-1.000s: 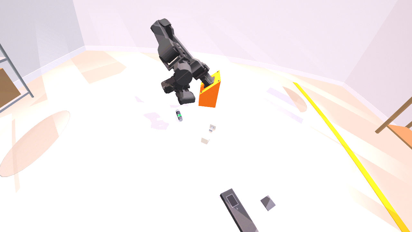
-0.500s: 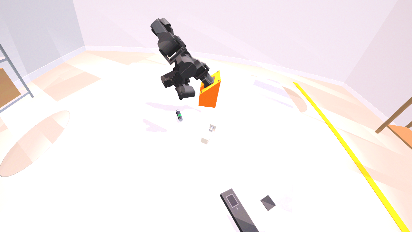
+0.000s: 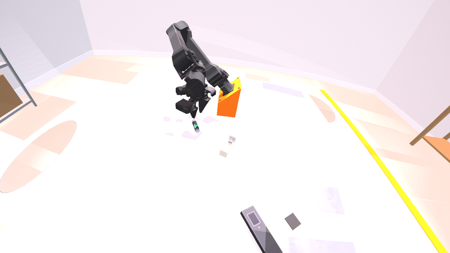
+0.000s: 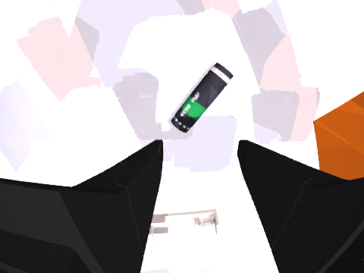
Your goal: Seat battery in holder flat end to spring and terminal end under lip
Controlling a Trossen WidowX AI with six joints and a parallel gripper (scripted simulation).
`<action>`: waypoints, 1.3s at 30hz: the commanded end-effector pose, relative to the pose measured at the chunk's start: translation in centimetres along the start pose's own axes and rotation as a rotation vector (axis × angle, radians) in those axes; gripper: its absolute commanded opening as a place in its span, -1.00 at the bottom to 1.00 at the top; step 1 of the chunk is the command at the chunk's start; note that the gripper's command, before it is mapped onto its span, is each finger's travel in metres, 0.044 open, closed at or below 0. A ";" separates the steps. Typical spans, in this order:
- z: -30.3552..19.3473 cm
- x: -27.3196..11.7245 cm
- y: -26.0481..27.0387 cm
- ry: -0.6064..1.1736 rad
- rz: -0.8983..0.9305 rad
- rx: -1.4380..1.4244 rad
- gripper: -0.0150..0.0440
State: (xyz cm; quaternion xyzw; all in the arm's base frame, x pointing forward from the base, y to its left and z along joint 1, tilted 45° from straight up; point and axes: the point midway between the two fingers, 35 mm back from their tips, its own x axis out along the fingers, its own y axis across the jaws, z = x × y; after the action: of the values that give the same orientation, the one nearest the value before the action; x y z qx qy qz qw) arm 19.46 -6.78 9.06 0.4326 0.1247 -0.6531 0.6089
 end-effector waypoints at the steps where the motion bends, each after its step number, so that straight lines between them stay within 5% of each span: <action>1: 1.2 2.7 -0.8 -0.016 0.012 0.642 0.27; 39: 1.1 6.3 -0.7 -0.015 0.010 0.642 0.27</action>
State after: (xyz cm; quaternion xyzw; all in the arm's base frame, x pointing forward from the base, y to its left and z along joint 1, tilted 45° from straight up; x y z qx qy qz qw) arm 19.20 -11.35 5.44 0.5993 -0.0973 -0.6577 0.4458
